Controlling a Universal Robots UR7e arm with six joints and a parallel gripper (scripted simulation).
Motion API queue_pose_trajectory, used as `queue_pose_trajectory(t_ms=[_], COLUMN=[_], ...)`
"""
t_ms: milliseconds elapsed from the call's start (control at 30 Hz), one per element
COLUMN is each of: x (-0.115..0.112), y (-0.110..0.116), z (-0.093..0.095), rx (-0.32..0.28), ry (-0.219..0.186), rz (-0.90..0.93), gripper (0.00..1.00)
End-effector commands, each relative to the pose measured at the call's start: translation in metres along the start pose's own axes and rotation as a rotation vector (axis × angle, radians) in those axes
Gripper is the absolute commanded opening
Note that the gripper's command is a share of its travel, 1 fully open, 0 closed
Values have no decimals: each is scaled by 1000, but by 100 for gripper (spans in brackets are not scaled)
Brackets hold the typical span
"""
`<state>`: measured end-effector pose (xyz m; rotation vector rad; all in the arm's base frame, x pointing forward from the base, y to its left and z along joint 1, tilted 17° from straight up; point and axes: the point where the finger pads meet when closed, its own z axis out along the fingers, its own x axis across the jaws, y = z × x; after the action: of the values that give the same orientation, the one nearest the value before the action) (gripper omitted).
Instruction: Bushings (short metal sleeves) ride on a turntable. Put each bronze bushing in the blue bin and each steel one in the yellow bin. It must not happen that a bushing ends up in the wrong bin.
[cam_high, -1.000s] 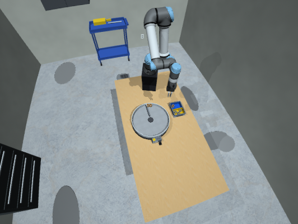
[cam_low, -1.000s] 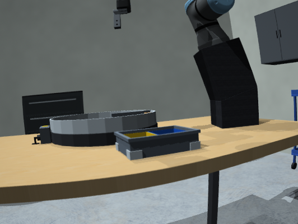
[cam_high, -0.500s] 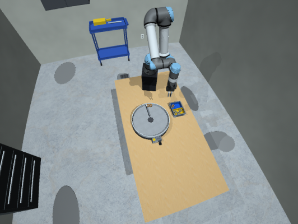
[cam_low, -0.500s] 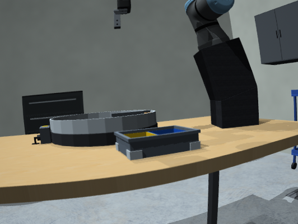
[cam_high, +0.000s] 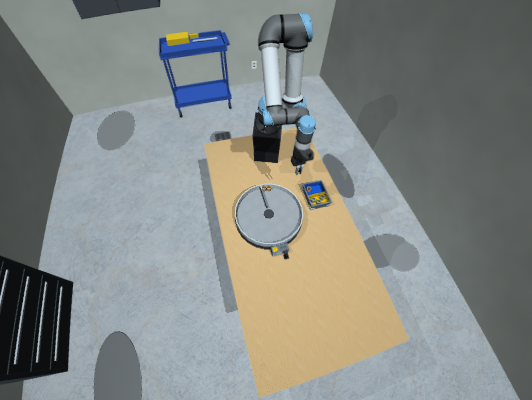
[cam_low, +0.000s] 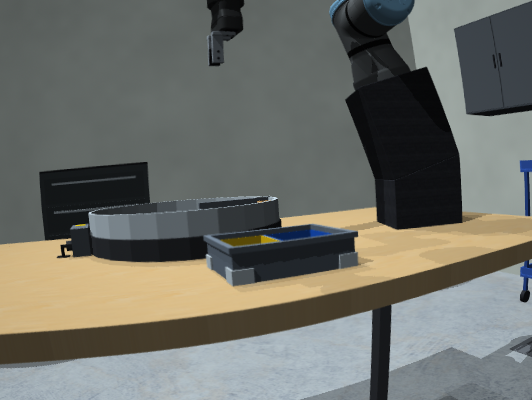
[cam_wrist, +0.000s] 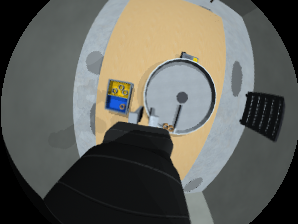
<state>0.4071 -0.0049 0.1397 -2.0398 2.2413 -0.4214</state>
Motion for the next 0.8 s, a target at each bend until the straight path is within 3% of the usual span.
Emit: queue_pose_trajectory(t_ms=[0,767], x=[5,25], y=[6,32], z=[12,57], rx=[6,7], ry=[-6,-4], rz=[-146,-677], gripper=[40,40])
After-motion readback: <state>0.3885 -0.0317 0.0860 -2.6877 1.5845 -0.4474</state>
